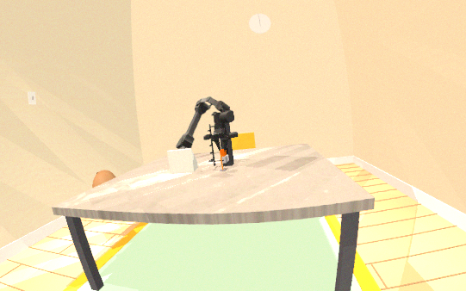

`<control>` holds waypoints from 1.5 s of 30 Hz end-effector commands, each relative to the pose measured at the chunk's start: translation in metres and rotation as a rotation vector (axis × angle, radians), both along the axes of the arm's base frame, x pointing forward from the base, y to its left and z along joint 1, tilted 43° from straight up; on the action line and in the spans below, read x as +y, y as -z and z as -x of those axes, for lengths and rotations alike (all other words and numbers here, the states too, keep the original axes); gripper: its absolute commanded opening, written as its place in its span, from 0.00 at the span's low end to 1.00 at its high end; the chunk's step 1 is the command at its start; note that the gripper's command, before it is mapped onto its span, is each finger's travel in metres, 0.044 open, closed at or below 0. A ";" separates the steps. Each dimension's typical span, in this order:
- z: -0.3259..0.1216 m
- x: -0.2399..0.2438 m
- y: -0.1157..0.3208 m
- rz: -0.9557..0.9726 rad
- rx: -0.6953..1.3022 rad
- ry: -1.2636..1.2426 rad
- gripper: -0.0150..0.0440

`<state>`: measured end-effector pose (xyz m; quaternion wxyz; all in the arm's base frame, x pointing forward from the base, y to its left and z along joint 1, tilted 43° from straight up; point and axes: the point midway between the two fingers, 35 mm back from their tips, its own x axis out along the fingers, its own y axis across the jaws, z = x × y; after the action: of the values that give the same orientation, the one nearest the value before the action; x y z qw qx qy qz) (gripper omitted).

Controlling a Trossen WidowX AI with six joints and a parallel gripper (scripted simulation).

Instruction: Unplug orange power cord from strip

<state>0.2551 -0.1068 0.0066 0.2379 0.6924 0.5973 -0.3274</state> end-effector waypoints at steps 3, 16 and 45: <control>0.001 -0.006 0.004 0.002 0.000 0.002 0.25; 0.003 -0.022 0.017 0.004 0.000 0.004 0.25; 0.015 -0.074 0.051 0.004 0.000 0.006 1.00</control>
<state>0.2435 -0.1725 -0.0386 0.2393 0.6951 0.5920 -0.3305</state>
